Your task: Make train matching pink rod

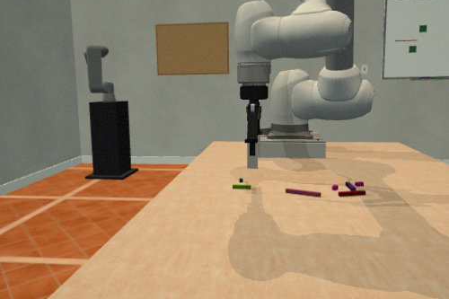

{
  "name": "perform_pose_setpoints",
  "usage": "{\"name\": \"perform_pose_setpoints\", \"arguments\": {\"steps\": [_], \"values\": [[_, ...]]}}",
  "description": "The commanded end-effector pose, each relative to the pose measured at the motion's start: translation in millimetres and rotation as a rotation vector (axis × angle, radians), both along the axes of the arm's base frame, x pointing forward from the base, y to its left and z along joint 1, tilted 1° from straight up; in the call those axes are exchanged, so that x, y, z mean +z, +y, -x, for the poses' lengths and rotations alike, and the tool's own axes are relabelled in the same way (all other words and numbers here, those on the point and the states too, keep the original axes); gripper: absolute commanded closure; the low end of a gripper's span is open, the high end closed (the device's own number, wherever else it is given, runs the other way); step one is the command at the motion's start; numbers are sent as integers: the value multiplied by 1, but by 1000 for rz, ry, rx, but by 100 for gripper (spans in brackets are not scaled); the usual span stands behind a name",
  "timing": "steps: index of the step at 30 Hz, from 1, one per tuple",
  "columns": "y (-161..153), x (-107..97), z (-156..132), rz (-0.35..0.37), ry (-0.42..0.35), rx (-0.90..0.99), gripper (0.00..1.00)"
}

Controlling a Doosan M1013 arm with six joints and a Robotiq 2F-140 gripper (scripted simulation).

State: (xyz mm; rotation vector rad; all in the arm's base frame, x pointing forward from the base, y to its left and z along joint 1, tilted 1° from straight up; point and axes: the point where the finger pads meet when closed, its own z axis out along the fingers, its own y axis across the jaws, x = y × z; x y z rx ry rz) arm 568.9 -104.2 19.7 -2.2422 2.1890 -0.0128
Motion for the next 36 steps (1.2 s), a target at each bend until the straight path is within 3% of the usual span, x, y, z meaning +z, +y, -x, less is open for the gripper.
{"name": "perform_pose_setpoints", "arguments": {"steps": [1, 36], "values": [[1, -1, 3, -3, 0, 3, 0], [2, -1, 3, -3, 0, -24, 0]]}}
